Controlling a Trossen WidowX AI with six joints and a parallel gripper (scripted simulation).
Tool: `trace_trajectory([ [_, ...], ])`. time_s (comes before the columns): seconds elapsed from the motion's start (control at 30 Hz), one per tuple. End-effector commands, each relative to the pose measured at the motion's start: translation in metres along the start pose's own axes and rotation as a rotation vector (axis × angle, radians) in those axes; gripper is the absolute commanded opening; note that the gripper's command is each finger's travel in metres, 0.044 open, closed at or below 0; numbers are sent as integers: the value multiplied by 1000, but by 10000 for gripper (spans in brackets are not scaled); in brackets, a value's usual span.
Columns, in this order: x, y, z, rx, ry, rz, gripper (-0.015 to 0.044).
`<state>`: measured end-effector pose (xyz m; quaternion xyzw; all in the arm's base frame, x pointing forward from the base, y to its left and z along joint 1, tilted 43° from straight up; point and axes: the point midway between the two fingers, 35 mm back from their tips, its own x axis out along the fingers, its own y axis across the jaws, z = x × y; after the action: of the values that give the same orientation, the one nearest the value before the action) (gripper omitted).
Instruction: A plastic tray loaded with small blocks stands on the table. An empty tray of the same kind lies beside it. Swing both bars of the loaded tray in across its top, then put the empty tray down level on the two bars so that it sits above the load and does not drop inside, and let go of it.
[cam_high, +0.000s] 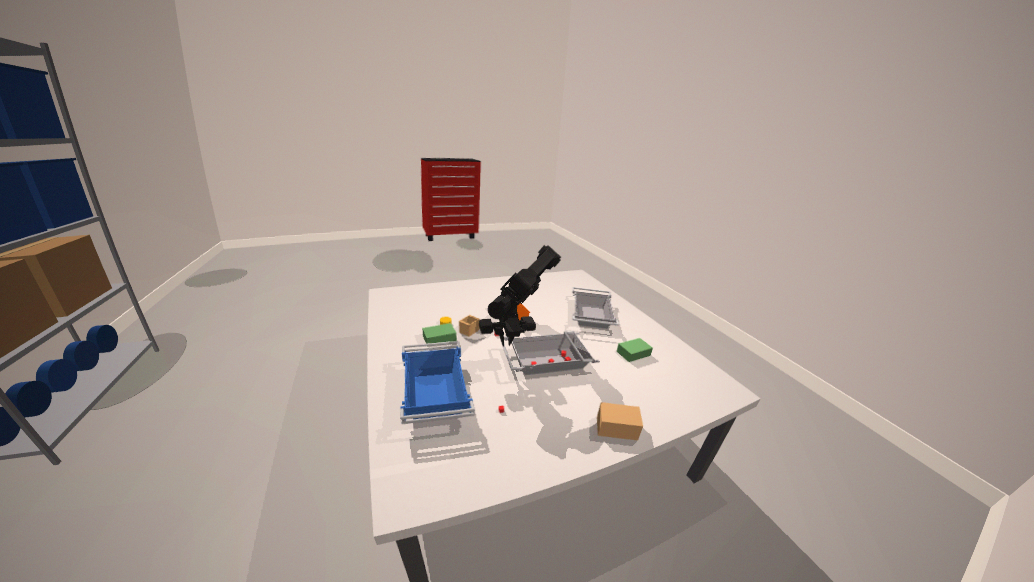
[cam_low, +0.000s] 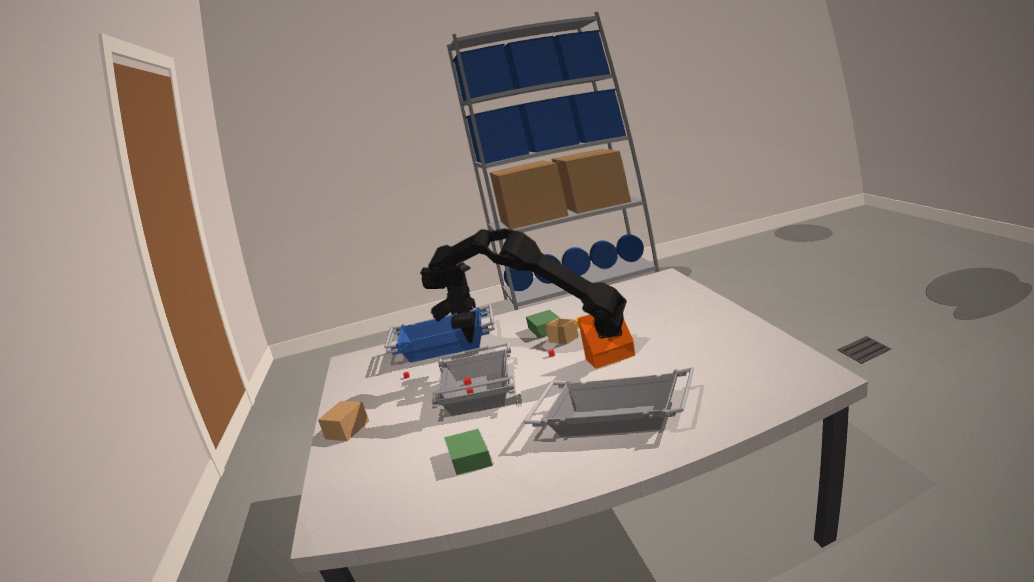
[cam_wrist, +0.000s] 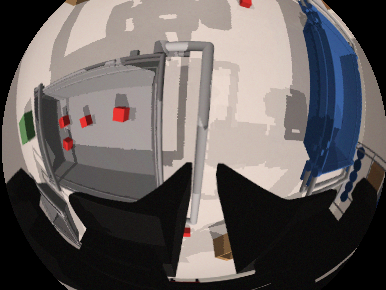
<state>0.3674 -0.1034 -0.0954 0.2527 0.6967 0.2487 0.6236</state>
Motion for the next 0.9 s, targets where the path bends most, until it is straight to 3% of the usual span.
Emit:
trace_trajectory([
  [0.0,20,1,-1,9,8,6,88],
  [0.3,52,2,-3,8,8,7,88],
  [0.87,20,25,-2,9,9,8,88],
])
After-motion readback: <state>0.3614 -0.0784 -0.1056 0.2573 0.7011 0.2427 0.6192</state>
